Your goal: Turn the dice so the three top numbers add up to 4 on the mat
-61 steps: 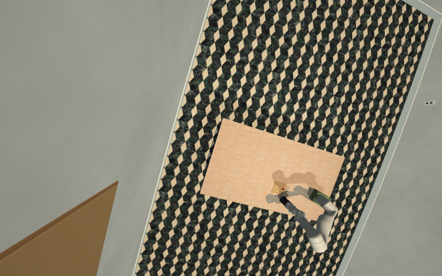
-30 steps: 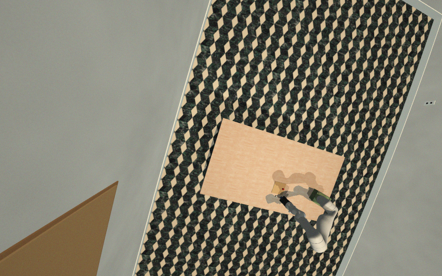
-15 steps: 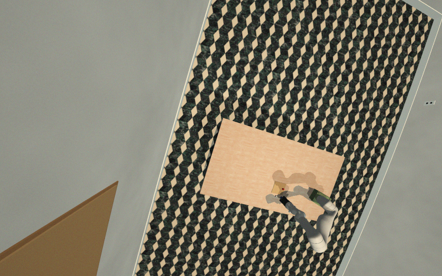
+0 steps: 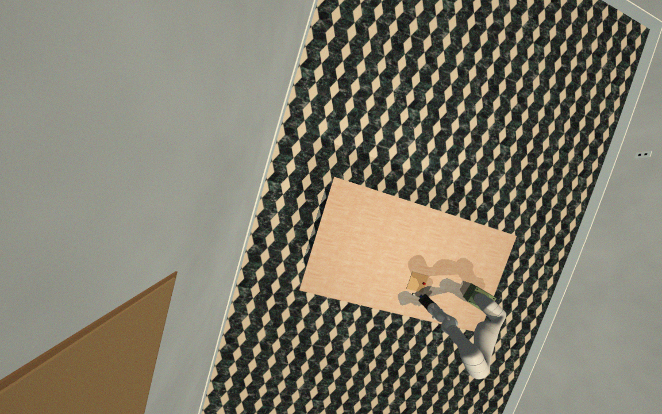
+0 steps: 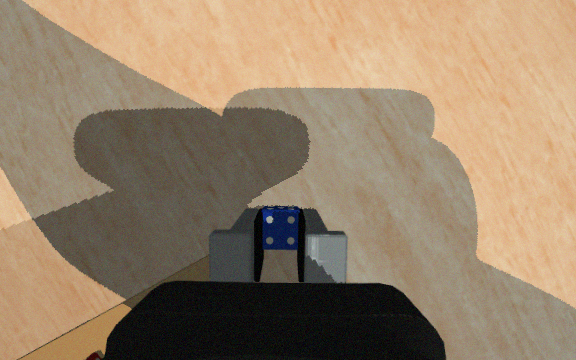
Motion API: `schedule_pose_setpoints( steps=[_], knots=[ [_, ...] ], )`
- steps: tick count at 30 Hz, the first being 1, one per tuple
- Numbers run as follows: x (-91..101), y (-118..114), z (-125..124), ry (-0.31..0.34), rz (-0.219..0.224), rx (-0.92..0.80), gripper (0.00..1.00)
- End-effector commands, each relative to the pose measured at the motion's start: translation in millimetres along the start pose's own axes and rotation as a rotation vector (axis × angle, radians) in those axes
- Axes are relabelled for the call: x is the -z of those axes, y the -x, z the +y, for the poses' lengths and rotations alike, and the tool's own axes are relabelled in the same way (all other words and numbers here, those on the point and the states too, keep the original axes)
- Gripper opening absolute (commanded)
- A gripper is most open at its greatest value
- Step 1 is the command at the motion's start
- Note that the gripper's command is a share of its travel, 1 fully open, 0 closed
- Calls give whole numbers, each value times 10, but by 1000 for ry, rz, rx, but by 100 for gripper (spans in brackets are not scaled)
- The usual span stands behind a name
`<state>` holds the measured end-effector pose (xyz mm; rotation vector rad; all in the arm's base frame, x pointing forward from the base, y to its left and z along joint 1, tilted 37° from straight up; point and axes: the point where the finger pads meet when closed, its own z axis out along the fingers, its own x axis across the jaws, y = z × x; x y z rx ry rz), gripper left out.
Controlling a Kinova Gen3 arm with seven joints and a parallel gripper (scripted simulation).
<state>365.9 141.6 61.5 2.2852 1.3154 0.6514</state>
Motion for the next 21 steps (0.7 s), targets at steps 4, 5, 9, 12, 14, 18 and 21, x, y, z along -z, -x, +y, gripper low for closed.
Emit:
schedule_pose_setpoints(
  steps=[4,5,9,12,14,18,21],
  knots=[
    [19,-5,-1,0,1,0,34],
    [24,-5,-1,0,1,0,34],
    [51,-5,-1,0,1,0,34],
    [68,-5,-1,0,1,0,34],
    [78,-5,-1,0,1,0,34],
    [125,-5,-1,0,1,0,34],
    [165,-5,-1,0,1,0,34]
  ],
)
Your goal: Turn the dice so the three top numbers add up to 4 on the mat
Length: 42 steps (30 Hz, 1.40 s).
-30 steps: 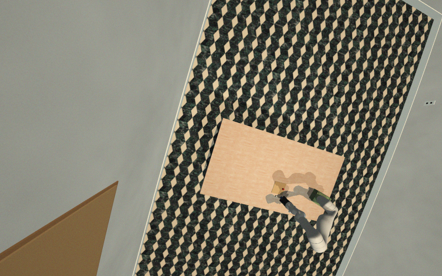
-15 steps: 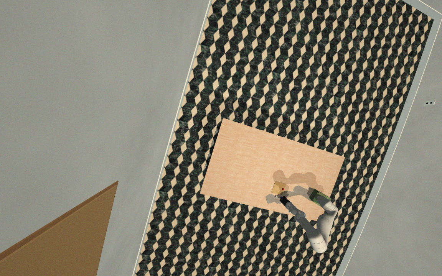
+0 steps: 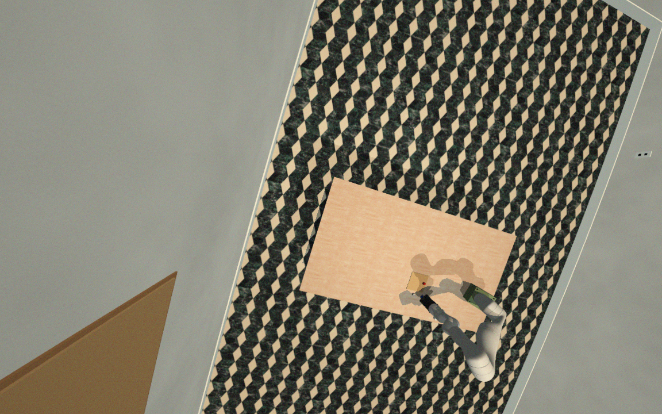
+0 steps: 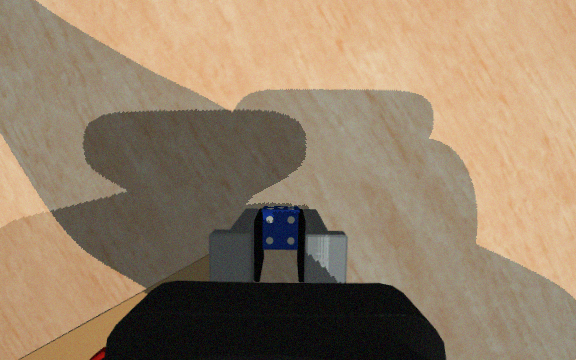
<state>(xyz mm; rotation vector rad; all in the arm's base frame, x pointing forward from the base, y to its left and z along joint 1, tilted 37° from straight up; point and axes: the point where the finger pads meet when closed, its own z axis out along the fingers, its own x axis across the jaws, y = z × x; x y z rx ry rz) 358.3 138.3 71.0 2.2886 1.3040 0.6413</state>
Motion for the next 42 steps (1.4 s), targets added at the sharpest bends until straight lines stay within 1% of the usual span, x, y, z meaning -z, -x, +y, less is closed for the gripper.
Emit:
schedule_pose_setpoints(
  steps=[1,24,42],
  knots=[
    [64,-48,-19,-2,12,6,34],
    [374,-45,-18,-2,12,6,34],
    [546,-43,-18,-2,12,6,34]
  ],
)
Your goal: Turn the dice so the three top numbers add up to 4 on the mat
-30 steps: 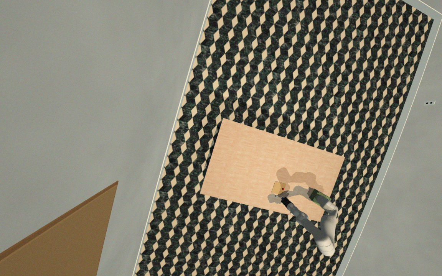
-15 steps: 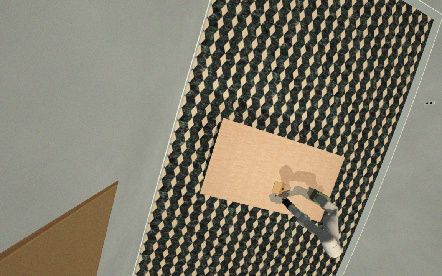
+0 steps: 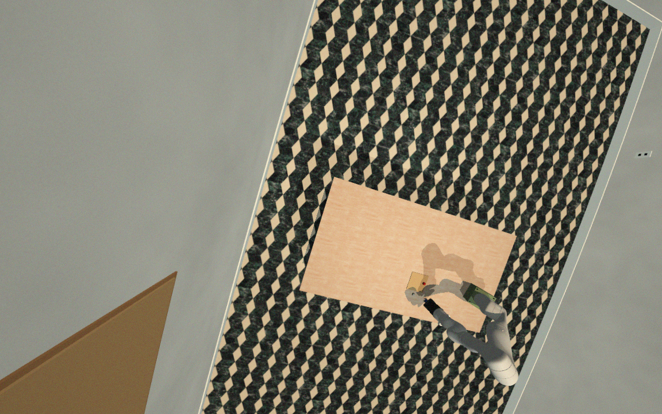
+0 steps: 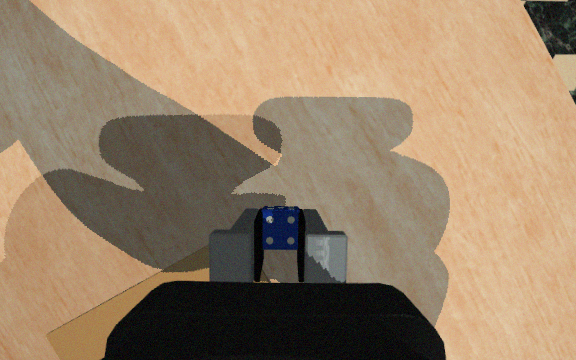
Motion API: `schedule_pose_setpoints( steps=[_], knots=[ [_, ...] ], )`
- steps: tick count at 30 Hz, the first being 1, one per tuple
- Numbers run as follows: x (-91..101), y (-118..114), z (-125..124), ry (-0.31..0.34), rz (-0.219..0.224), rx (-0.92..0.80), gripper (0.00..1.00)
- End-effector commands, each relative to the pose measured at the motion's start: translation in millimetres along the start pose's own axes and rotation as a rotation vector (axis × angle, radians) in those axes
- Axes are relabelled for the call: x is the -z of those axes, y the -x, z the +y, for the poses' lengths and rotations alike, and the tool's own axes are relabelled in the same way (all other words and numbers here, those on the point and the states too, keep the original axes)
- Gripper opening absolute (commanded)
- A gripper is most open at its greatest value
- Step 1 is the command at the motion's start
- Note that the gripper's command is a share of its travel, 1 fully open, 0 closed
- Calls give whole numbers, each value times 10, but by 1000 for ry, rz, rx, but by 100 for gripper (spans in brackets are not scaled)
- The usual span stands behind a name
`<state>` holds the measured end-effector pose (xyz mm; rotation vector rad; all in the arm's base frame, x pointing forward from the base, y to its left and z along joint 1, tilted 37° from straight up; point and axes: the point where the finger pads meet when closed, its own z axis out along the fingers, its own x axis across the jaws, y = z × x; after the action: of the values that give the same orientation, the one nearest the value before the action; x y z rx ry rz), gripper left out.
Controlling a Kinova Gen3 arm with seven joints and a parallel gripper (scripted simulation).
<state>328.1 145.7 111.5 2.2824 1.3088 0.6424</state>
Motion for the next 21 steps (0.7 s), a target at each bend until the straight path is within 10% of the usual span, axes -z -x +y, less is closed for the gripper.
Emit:
schedule_pose_setpoints(
  steps=[1,21],
  knots=[
    [35,-41,-10,-4,11,0,34],
    [255,-39,-9,-4,11,0,34]
  ],
)
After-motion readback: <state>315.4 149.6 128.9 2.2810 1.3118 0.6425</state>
